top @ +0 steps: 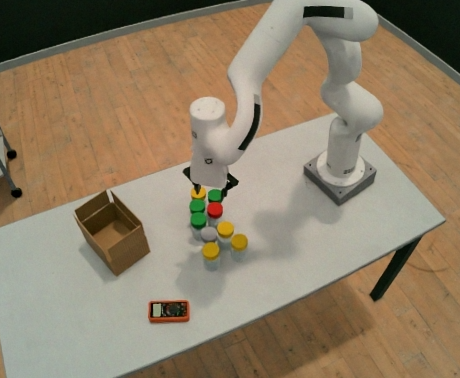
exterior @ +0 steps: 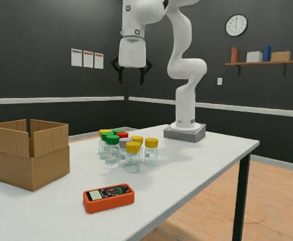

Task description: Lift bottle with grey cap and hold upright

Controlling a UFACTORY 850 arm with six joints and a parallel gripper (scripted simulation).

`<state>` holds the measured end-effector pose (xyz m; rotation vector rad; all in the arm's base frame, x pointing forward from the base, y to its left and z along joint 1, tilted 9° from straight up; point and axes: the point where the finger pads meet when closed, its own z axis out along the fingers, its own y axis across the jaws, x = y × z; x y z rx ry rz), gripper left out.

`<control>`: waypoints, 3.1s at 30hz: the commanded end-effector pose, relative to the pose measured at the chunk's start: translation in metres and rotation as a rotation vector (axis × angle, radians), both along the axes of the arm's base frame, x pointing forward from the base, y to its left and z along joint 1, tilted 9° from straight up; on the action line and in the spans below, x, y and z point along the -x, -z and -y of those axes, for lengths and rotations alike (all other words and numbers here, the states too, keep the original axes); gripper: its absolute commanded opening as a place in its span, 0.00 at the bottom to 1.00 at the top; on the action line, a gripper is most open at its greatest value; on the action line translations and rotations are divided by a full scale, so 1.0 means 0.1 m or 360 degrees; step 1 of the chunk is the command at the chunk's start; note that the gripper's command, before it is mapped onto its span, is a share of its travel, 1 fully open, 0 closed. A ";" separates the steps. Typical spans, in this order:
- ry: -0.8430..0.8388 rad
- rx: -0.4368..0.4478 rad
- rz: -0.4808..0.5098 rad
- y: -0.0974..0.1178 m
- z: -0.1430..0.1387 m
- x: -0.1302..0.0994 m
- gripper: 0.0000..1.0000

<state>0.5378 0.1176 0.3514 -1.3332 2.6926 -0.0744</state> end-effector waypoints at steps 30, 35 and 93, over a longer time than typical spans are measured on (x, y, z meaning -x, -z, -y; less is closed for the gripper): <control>-0.0582 0.0070 0.0014 0.22 0.11 -0.12 0.79; -0.0673 0.0082 0.0016 0.26 0.13 -0.14 0.79; -0.1546 0.0200 0.0040 1.79 0.29 -0.47 0.79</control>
